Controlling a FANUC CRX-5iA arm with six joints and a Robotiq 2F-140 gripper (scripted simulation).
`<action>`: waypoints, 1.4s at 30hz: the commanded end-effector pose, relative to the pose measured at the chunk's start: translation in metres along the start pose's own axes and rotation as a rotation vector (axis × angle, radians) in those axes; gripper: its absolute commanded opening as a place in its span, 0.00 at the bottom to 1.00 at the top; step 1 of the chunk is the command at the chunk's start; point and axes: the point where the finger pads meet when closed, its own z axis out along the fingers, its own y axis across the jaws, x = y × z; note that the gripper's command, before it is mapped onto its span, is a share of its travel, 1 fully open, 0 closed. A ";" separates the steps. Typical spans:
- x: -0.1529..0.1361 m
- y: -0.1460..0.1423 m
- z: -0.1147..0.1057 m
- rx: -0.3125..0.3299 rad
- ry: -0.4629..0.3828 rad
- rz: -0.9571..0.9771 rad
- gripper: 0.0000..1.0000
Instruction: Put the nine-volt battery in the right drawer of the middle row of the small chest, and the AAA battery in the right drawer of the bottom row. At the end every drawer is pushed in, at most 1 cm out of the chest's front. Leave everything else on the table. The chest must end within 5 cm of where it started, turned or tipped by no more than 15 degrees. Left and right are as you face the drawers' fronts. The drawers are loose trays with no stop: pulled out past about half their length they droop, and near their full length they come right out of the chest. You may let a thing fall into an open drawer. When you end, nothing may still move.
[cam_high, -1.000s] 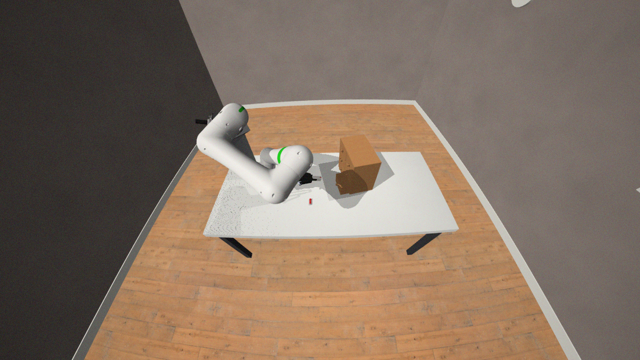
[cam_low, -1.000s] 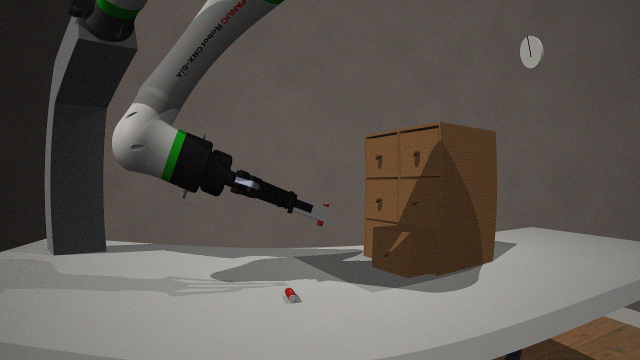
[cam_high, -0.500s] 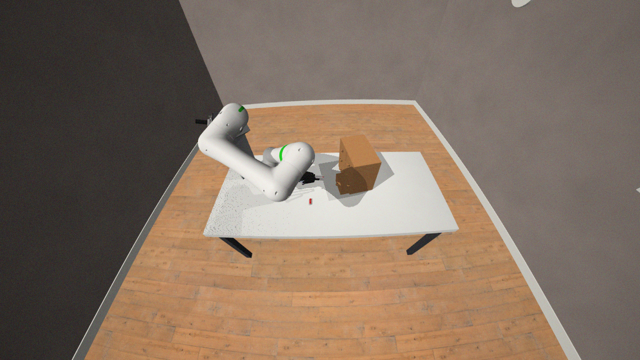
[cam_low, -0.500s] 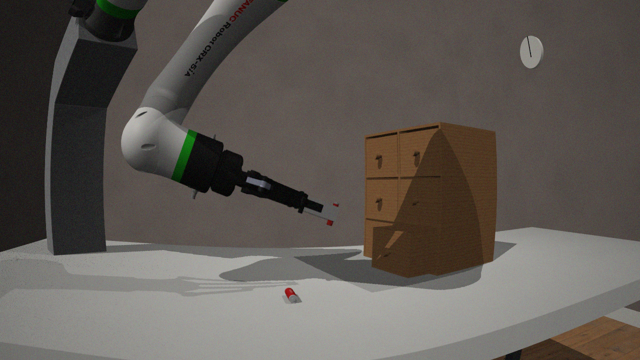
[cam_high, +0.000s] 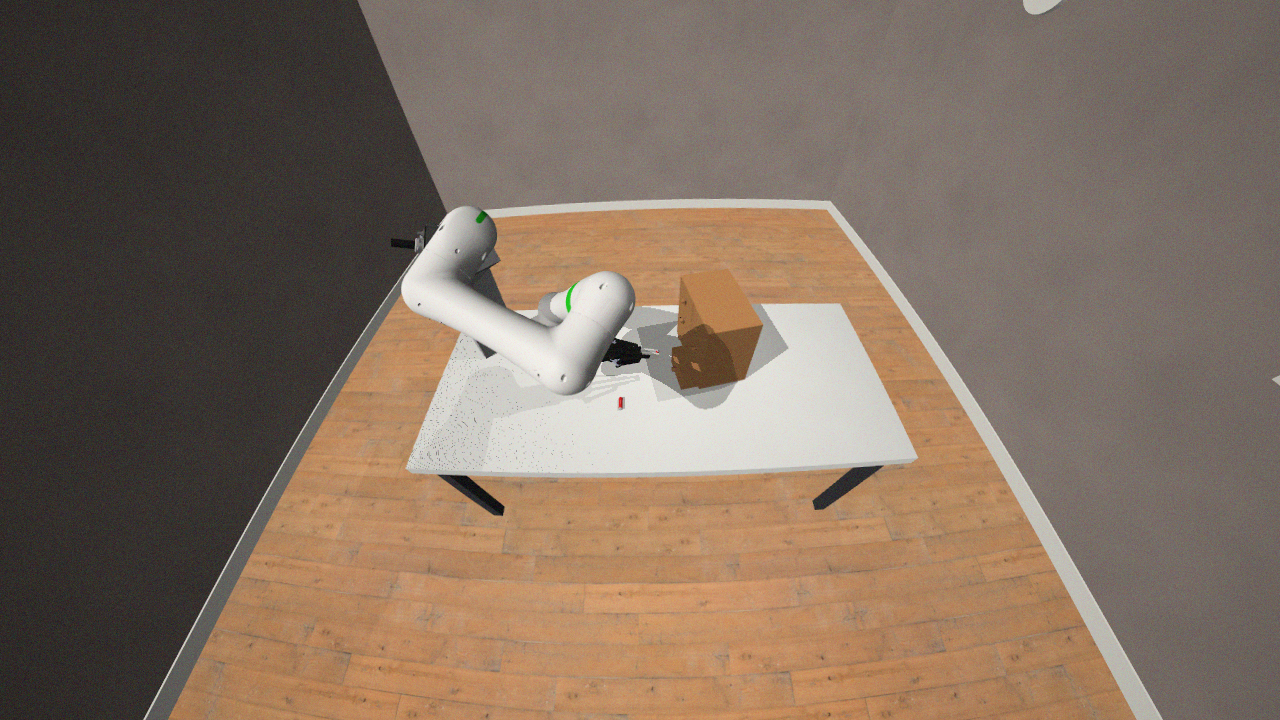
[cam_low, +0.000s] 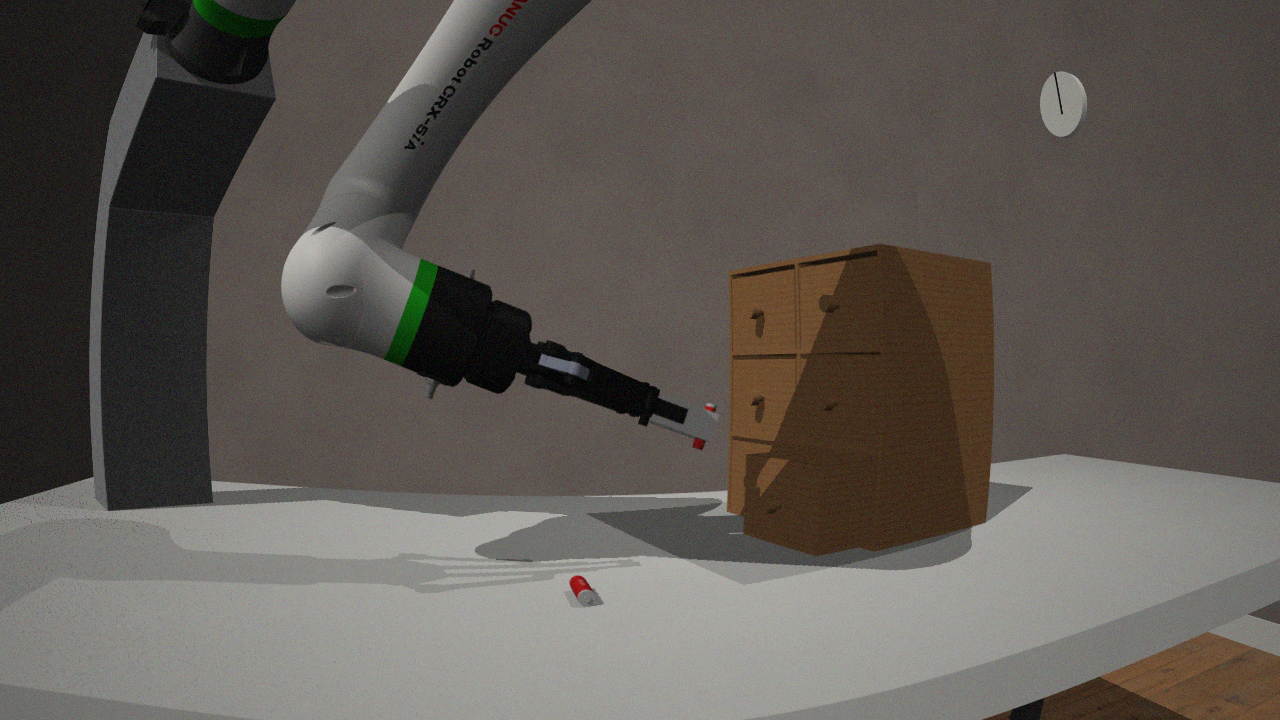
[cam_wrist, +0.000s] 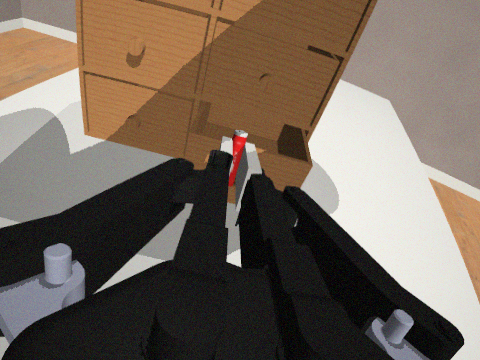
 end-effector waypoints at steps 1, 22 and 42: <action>0.004 0.000 0.011 0.000 -0.001 0.000 0.03; 0.029 -0.001 0.083 0.000 -0.001 0.000 0.03; 0.037 -0.001 0.106 0.000 -0.001 0.000 0.03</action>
